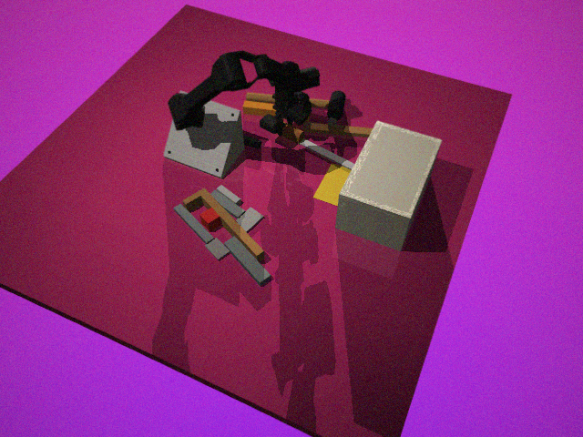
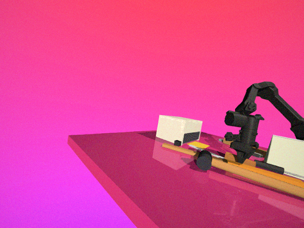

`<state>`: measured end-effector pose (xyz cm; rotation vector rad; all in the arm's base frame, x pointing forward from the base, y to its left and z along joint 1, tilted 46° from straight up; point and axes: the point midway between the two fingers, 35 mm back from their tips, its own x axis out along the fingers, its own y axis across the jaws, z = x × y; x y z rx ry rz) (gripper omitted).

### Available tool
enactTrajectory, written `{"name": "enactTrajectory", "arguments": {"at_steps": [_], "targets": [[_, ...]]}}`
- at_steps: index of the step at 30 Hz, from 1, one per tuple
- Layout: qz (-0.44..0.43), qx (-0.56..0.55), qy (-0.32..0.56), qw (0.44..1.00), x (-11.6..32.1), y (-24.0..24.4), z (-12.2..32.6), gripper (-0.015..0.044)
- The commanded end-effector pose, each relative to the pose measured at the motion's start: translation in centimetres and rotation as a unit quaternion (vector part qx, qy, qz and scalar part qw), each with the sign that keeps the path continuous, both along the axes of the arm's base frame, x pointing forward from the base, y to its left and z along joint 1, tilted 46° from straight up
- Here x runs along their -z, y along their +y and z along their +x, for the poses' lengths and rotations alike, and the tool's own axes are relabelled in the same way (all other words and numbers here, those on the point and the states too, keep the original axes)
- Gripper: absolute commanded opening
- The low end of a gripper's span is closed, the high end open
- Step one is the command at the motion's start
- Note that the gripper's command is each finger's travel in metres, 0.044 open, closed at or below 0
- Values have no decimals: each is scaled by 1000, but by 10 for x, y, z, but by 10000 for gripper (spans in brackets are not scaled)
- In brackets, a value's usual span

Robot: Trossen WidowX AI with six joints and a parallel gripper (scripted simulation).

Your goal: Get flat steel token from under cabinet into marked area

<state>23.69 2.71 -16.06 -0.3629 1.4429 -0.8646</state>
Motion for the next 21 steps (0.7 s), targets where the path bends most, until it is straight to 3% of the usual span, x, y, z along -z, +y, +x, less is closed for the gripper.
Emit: {"name": "enactTrajectory", "arguments": {"at_steps": [1, 16, 21], "targets": [[0, -1, 0, 1000, 1, -1, 0, 270], [0, -1, 0, 1000, 4, -3, -5, 270], [2, 0, -4, 1000, 3, -1, -1, 158]]}}
